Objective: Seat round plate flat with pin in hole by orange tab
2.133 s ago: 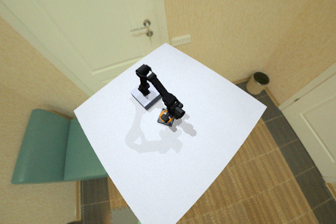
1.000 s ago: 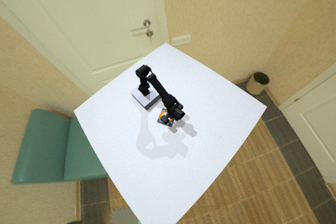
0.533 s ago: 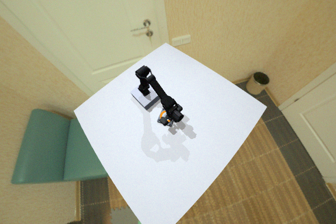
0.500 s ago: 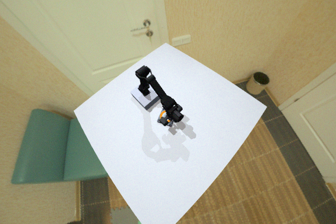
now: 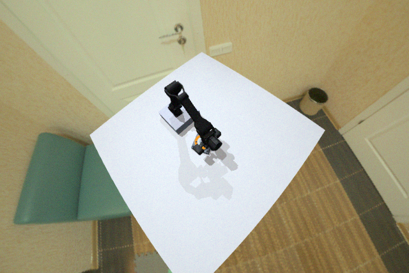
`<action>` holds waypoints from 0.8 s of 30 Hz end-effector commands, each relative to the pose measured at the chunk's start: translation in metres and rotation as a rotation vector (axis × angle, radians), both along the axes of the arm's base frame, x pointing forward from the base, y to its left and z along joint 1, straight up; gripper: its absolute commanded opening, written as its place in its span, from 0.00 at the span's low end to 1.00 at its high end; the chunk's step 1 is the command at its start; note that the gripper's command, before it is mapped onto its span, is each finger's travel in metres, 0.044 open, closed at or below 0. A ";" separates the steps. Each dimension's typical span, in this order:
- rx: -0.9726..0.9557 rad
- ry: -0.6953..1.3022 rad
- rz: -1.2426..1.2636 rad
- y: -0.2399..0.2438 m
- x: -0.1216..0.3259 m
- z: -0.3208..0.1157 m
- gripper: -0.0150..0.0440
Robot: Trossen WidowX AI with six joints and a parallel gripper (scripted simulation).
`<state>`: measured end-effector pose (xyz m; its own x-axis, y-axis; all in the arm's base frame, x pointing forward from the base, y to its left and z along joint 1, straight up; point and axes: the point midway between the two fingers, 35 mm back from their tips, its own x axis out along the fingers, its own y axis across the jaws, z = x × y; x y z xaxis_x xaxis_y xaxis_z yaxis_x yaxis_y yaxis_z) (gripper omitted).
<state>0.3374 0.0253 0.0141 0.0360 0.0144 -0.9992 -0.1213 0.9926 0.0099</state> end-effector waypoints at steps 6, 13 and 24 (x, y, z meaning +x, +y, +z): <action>-0.012 0.010 -0.004 -0.011 0.000 -0.002 0.25; -0.013 0.011 -0.004 -0.016 -0.001 -0.002 0.25; -0.014 0.011 -0.004 -0.027 -0.004 -0.003 0.25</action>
